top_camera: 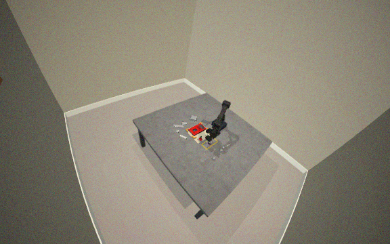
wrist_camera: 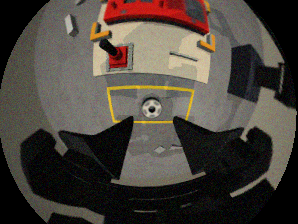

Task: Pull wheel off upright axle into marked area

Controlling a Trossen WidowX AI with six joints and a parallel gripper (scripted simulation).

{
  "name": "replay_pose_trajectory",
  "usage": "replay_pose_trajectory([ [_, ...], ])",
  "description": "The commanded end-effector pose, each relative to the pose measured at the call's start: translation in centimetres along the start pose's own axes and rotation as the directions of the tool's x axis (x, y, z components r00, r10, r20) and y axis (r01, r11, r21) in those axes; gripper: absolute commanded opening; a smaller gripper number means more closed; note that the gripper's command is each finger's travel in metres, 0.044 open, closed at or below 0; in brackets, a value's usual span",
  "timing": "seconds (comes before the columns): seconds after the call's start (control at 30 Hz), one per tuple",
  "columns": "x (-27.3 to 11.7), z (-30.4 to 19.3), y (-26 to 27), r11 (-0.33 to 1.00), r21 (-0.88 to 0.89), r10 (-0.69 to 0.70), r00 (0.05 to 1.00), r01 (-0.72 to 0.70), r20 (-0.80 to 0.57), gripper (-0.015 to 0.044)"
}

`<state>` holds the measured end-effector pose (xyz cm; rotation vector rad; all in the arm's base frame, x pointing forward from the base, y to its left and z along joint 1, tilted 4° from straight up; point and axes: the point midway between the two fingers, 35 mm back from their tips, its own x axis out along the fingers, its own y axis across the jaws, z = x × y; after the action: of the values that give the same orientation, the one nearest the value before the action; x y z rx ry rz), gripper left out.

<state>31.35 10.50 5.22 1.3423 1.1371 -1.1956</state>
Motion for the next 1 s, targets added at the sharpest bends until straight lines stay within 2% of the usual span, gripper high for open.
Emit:
replay_pose_trajectory([
  [0.0, -1.8, 0.1, 0.0, 1.0, 0.005, 0.007, 1.0, -0.007, 0.003, 0.03],
  [0.03, -1.8, 0.1, 0.0, 1.0, 0.005, 0.007, 1.0, -0.007, 0.003, 0.03],
  [0.07, -1.3, -0.1, 0.1, 1.0, 0.0, 0.016, 1.0, -0.016, -0.007, 0.0326],
  [0.2, -3.6, 1.2, -2.8, 1.0, 0.002, 0.01, 1.0, -0.01, -0.002, 0.0431],
  [0.23, -4.2, 1.6, -3.8, 1.0, 0.002, 0.009, 1.0, -0.009, -0.001, 0.044],
  [0.4, -6.2, 3.4, -7.9, 1.0, 0.005, 0.002, 1.0, -0.002, 0.005, 0.044],
  [0.97, -6.3, 3.5, -8.0, 1.0, 0.005, 0.002, 1.0, -0.002, 0.005, 0.044],
])
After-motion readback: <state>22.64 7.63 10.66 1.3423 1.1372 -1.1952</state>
